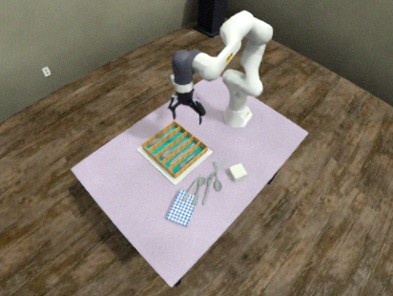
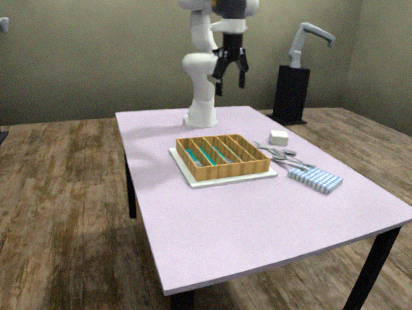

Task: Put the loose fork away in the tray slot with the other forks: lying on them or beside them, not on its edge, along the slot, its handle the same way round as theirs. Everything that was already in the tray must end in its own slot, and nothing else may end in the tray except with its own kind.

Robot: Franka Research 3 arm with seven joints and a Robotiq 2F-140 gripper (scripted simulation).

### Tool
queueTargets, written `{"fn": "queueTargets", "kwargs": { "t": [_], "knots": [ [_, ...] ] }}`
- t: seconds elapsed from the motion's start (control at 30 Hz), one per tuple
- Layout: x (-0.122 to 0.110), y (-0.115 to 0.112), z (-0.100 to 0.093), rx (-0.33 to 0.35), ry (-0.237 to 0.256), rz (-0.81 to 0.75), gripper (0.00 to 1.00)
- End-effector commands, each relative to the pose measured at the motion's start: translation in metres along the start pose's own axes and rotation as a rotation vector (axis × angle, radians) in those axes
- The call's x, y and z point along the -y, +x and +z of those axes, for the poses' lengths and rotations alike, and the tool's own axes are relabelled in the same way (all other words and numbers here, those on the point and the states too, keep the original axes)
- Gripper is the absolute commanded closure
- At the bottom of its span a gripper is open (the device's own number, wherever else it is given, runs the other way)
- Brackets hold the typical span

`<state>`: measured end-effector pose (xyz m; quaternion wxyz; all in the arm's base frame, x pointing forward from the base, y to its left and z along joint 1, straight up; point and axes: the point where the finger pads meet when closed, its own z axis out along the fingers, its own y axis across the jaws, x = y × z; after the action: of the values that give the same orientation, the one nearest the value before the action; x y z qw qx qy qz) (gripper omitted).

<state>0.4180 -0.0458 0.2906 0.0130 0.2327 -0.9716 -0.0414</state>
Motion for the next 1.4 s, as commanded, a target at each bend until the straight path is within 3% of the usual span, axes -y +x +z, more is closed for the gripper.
{"fn": "queueTargets", "kwargs": {
  "t": [0.0, 0.53, 1.37],
  "knots": [
    [0.008, 0.003, 0.001, 0.012, 0.029, 0.145, 0.00],
    [0.039, 0.052, 0.020, 0.027, 0.085, 0.461, 0.00],
    [0.039, 0.053, 0.021, 0.027, 0.086, 0.468, 0.00]
  ]
}}
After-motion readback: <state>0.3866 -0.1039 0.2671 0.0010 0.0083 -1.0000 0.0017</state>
